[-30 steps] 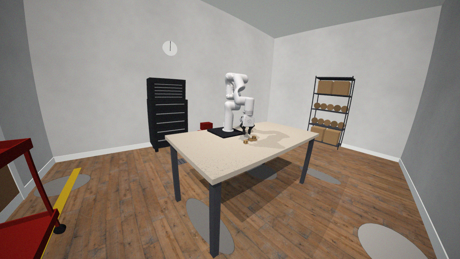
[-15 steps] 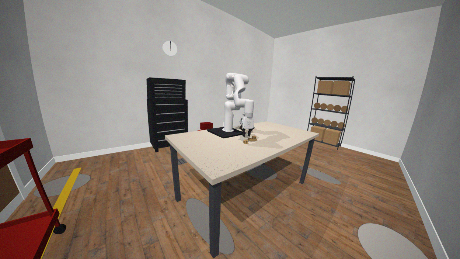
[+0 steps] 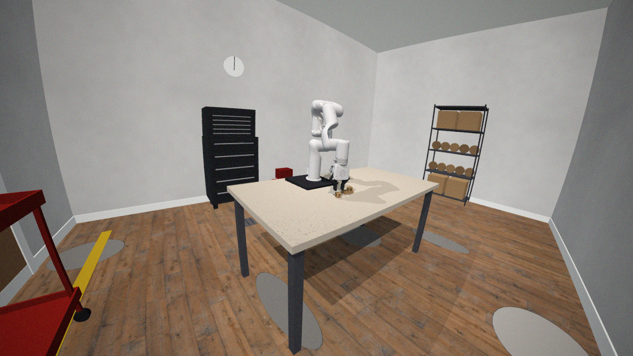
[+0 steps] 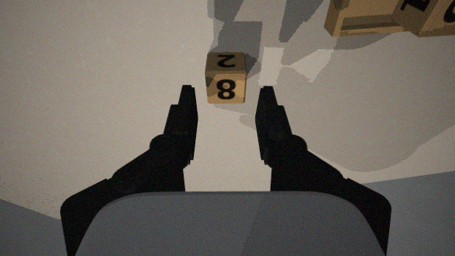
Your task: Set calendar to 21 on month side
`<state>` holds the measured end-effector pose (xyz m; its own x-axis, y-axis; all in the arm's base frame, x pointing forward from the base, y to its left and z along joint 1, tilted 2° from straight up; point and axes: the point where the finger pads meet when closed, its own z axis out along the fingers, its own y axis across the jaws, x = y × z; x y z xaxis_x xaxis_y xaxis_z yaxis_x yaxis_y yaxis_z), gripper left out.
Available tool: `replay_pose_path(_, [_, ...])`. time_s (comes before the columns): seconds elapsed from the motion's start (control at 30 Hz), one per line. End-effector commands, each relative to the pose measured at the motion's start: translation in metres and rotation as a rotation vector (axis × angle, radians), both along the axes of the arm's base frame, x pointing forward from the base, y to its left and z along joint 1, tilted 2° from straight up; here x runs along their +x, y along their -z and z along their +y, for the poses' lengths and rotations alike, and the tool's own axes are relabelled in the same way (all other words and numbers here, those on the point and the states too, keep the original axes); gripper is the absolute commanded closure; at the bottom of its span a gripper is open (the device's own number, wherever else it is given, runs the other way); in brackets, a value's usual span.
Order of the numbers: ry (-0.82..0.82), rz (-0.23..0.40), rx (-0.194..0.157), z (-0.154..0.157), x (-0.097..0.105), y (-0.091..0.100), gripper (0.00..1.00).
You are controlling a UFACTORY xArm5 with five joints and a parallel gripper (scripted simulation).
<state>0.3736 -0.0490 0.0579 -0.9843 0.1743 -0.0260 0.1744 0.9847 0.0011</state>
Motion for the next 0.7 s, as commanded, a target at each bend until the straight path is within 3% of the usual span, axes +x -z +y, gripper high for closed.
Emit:
replay_pose_path(0.0, [0.000,-0.004,0.000,-0.0003,0.0015,0.0026,0.53])
replay_pose_path(0.67, [0.000,-0.004,0.000,-0.0004,0.0016,0.0079,0.53])
